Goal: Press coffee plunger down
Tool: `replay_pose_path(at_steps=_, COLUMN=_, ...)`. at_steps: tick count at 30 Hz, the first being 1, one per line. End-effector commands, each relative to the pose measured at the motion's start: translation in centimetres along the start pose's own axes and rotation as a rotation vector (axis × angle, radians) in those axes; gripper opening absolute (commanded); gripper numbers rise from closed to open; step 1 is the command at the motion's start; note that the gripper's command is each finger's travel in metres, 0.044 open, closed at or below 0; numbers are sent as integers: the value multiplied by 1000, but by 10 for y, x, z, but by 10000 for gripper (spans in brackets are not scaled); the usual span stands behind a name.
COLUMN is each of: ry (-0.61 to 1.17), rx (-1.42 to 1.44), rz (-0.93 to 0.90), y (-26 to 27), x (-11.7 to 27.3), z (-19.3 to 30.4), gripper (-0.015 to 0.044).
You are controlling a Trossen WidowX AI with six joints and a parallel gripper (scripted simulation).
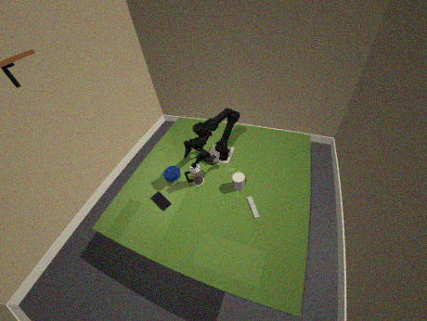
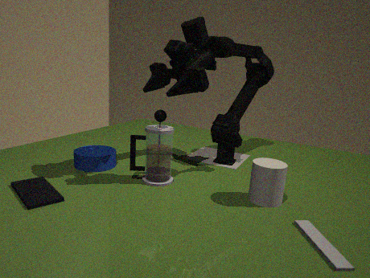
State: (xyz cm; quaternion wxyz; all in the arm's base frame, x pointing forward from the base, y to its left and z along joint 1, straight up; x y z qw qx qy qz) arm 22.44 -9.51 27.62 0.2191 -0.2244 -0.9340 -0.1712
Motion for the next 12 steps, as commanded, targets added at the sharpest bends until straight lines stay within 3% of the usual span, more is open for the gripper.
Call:
replay_pose_path(at_steps=1, ry=3, rx=-2, rz=2, y=4, x=23, z=-13, gripper=440)
replay_pose_path(at_steps=12, ry=3, rx=-2, rz=2, y=3, x=22, z=-11, gripper=440)
Point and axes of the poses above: the point midway between the two fingers, 35 mm back from their tips, its own x axis back along the fingers, its own y axis across the jaws, z = x × y, the point moved 4 cm from there along x, back along the fingers, and after that the axes turned 15 degrees about -x, right-handed, at the moved point
